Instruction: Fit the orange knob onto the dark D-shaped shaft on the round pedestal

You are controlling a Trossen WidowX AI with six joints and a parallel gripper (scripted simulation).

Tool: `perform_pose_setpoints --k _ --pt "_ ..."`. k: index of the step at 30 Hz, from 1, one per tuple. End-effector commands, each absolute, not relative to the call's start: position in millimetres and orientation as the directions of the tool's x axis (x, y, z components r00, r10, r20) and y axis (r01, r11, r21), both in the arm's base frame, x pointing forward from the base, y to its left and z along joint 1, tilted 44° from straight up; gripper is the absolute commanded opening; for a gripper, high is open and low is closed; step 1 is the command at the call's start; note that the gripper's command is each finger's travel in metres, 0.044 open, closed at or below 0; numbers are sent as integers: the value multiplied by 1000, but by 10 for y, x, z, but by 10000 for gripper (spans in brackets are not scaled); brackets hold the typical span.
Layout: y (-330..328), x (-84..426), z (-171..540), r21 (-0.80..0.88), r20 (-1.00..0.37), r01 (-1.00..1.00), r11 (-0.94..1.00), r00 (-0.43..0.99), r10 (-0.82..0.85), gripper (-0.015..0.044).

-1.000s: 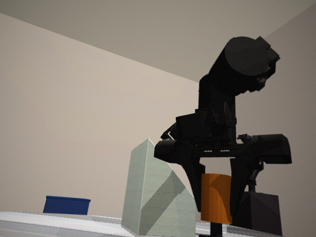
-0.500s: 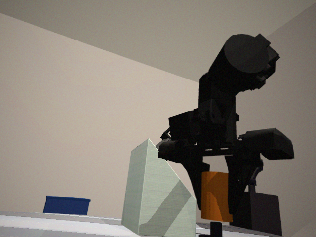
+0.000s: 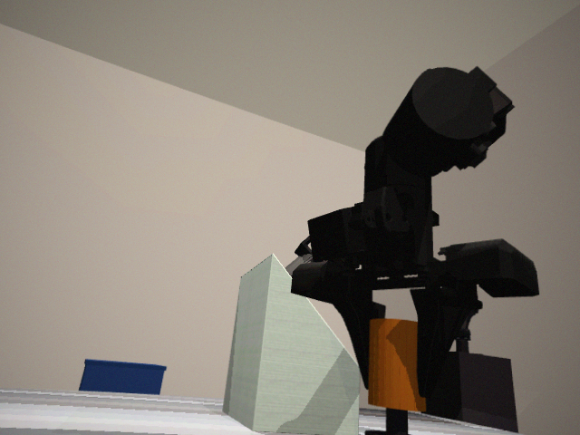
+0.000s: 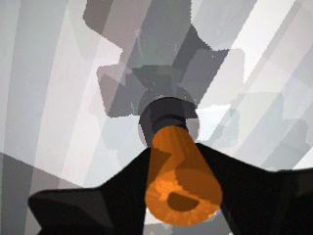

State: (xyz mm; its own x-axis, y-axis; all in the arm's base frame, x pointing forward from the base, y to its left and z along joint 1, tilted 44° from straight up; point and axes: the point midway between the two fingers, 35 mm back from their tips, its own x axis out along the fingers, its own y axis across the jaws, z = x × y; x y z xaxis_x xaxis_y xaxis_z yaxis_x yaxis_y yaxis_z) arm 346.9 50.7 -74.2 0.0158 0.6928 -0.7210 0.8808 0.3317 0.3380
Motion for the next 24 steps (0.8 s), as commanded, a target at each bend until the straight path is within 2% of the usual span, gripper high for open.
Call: perform_pose_setpoints --k 1,8,15,24 --pt "511 3475 -740 339 -721 881 330 18 693 0" --pt "475 3490 -711 333 -721 885 324 18 693 0" --pt "474 3497 -726 206 -721 960 189 18 693 0" --pt "494 3474 -736 205 -721 960 189 18 693 0"
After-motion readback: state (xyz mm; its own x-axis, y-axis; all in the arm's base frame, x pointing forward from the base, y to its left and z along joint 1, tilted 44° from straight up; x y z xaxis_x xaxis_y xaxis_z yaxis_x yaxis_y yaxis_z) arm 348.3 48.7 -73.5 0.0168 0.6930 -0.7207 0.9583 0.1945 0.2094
